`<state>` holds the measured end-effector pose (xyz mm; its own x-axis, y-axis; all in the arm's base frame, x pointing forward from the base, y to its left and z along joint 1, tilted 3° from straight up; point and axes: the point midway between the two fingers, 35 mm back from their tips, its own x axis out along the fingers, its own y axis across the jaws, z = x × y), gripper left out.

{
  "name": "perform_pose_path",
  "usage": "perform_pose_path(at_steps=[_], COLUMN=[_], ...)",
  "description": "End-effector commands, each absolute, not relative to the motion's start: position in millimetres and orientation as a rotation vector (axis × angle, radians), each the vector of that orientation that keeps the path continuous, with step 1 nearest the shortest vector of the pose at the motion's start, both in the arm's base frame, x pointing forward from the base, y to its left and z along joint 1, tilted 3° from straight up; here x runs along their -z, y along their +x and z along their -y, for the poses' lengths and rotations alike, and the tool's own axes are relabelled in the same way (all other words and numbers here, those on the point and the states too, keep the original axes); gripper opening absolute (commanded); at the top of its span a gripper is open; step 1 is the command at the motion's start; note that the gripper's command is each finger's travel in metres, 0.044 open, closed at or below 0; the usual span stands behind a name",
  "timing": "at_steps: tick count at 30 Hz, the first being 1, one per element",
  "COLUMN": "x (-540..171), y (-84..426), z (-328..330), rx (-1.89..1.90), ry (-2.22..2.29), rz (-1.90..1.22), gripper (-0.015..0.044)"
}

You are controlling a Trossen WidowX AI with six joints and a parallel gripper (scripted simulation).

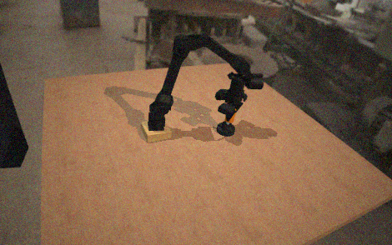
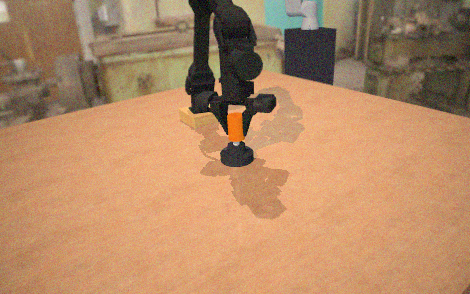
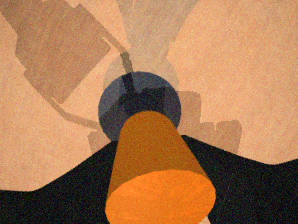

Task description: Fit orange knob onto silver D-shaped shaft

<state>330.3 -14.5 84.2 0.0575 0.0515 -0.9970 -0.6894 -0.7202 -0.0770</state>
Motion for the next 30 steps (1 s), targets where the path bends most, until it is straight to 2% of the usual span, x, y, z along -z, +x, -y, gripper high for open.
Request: perform_pose_path(at_steps=[1, 7, 14, 30], x=[-85.1, -89.0, -90.0, -87.4], y=[330.2, 327.6, 322.8, 324.0], z=[14.5, 14.6, 14.6, 14.4], rx=[-1.72, -1.726, -1.843, -1.844], ry=[-1.79, -1.796, -1.928, -1.93], rz=[-0.633, -0.626, -0.469, -0.467], gripper=[0.0, 0.0, 0.0, 0.0])
